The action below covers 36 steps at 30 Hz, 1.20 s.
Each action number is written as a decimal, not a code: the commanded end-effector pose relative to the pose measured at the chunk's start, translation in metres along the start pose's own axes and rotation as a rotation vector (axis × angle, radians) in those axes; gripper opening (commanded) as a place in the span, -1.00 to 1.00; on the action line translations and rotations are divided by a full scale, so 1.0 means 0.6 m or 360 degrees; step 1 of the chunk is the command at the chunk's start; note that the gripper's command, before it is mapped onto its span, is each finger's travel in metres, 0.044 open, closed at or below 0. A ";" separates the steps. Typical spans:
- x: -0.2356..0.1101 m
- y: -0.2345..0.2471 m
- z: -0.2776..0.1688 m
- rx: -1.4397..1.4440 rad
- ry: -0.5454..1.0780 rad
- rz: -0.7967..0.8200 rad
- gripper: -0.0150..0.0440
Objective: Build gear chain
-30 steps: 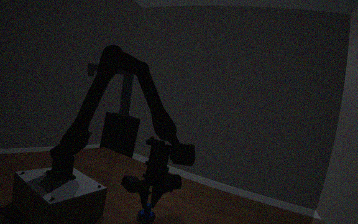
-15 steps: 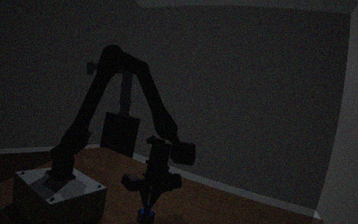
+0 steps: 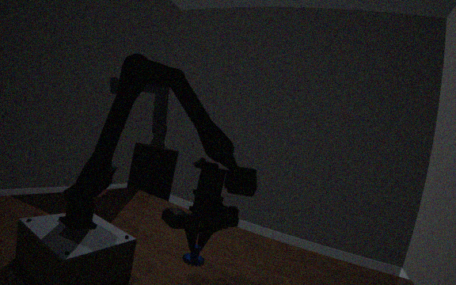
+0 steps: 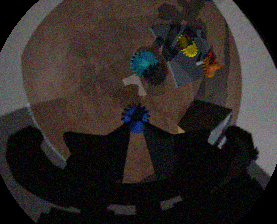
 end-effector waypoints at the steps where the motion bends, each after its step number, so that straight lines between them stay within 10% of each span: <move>1: -0.025 0.004 0.003 -0.0005 -0.0008 0.0015 -0.49; 36: -0.173 -0.009 0.008 -0.0005 -0.0009 0.0015 -0.49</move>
Point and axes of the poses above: the point midway between the two fingers, 35 mm back from their tips, its own x axis out along the fingers, its own y axis across the jaws, z = x × y, the point moved 10 cm from there along -x, back along the fingers, and after that the axes turned 13 degrees about x, right-handed, at the moved point
